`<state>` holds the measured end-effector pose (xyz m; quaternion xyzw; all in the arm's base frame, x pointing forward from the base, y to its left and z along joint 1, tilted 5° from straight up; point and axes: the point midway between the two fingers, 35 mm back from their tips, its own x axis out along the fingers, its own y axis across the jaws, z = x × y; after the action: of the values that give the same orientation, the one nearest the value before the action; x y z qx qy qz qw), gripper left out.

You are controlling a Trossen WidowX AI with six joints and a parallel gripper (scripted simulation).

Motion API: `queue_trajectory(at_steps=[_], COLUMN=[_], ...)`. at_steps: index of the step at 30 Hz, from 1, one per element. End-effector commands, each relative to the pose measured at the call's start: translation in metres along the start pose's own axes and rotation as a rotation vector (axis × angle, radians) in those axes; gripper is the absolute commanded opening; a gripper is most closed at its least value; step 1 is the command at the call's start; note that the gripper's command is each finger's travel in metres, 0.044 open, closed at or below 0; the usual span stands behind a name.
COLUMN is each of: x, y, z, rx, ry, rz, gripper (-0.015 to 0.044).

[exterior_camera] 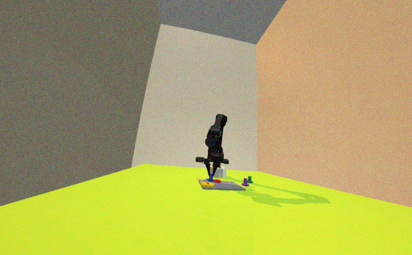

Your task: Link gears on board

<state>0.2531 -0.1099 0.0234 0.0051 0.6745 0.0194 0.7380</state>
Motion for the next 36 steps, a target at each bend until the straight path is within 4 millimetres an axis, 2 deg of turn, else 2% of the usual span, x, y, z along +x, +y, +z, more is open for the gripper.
queue_trajectory(at_steps=[1, 6, 13, 15, 16, 17, 22, 26, 33, 36], x=[-0.001, -0.007, -0.047, -0.049, -0.039, -0.039, -0.04, -0.04, -0.042, -0.042], y=[0.0, 0.0, 0.0, 0.0, 0.001, 0.006, 0.064, 0.118, 0.181, 0.188], z=[0.0, 0.0, 0.0, 0.0, 0.002, 0.006, 0.037, 0.052, 0.057, 0.056], rx=[0.051, 0.119, 0.157, 0.158, 0.151, 0.172, 0.38, 0.553, 0.729, 0.746], ry=[-0.002, -0.002, -0.002, -0.002, -0.003, -0.003, -0.001, -0.001, -0.001, -0.001], rz=[0.0, 0.0, -0.001, -0.001, -0.002, -0.002, 0.002, 0.007, 0.015, 0.016], gripper=[0.0131, 0.014, 0.014, 0.014, 0.0166, 0.0193, 0.0324, 0.0429, 0.044, 0.044])
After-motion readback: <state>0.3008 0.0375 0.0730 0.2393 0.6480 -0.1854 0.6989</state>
